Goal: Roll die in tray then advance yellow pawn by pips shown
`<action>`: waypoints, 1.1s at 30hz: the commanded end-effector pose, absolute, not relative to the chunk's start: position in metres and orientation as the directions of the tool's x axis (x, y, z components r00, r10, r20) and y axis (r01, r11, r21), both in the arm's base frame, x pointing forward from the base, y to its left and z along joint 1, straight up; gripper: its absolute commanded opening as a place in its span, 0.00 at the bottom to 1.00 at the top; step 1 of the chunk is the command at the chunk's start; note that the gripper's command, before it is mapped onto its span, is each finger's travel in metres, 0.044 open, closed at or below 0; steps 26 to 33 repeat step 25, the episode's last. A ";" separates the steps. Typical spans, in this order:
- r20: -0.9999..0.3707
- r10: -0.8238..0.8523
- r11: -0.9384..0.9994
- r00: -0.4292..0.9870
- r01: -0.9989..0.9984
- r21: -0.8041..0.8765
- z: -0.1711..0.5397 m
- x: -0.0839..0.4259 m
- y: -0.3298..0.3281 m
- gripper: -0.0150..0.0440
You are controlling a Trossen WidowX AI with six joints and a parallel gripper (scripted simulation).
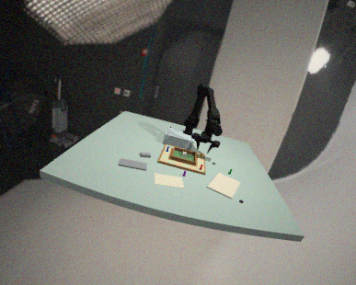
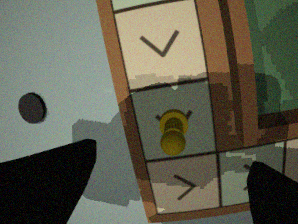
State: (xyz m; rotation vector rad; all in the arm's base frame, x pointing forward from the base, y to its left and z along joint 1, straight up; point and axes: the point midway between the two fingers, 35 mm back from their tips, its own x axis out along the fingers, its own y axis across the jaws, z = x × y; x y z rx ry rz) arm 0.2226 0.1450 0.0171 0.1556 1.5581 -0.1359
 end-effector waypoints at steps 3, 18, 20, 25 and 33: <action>-1.000 0.015 0.982 0.020 0.189 0.019 0.036 0.224 0.145 1.00; -1.000 0.006 0.992 0.019 -0.128 0.003 0.117 0.198 0.027 1.00; -1.000 0.006 0.992 0.019 -0.128 0.003 0.117 0.198 0.027 1.00; -1.000 0.007 0.996 0.019 -0.086 0.005 0.109 0.204 0.036 1.00; -1.000 0.007 0.996 0.019 -0.086 0.005 0.109 0.204 0.036 1.00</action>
